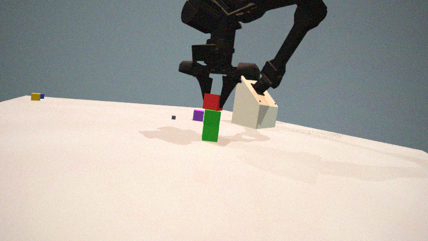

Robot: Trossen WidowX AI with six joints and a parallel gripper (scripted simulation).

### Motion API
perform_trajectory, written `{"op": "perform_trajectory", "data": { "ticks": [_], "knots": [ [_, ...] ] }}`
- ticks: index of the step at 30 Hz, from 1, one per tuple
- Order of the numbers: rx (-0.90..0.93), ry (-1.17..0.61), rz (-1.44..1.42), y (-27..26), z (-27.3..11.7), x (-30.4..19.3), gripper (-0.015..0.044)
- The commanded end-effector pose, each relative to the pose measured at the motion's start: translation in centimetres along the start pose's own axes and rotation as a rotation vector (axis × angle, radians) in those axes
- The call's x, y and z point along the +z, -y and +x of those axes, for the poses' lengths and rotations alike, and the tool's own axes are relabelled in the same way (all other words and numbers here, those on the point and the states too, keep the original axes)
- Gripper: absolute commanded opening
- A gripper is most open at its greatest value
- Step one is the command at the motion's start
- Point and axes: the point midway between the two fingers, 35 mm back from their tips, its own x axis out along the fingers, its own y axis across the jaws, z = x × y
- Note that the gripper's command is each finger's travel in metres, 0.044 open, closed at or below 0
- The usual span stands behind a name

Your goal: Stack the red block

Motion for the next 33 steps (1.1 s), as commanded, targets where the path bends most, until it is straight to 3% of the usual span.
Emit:
{"op": "perform_trajectory", "data": {
  "ticks": [1,22,33],
  "knots": [
    [0.004,0.000,0.002,-0.08,0.15,-0.01,0.0000],
    [0.003,0.000,0.002,-0.05,-0.60,0.04,0.0000],
    [0.001,-0.002,0.004,-0.03,0.07,-0.05,0.0289]
  ]
}}
